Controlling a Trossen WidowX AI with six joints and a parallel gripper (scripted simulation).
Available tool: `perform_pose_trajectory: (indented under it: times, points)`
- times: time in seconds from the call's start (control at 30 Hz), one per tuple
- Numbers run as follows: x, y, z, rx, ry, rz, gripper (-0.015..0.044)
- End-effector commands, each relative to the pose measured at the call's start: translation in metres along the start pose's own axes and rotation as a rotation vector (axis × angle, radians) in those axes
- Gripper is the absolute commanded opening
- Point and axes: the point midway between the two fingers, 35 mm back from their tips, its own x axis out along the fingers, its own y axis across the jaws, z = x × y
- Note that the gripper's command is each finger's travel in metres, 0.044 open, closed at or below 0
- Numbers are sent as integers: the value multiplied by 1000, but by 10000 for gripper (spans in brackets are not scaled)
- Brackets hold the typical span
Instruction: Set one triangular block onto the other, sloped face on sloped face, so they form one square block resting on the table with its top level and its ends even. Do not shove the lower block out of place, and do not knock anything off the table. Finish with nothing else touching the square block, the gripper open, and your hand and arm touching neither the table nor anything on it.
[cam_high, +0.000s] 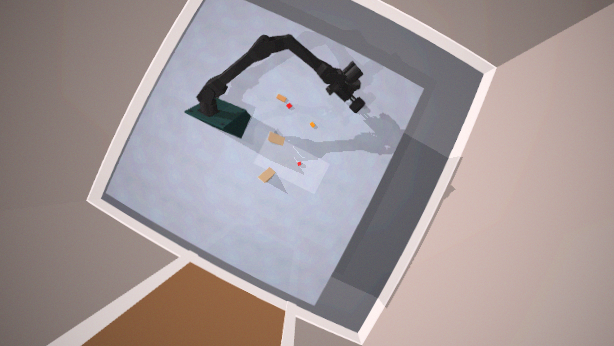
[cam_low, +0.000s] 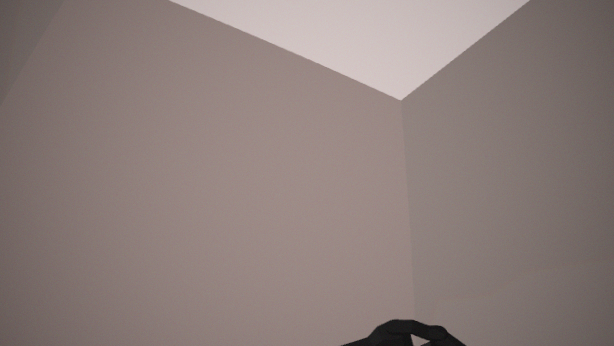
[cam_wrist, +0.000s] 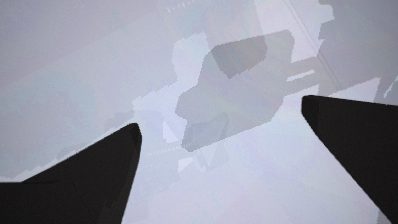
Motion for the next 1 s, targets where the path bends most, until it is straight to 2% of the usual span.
perform_pose_trajectory:
  times: [0.0,0.3,0.57,0.77,0.97]
  points:
    - [-8,-44,-52,-12,103,-33,440]
    - [-52,-126,-183,-90,342,2,440]
    - [-119,-164,-303,-107,468,133,440]
    - [-180,-165,-388,-93,461,268,440]
    - [-241,-144,-457,-69,336,380,440]
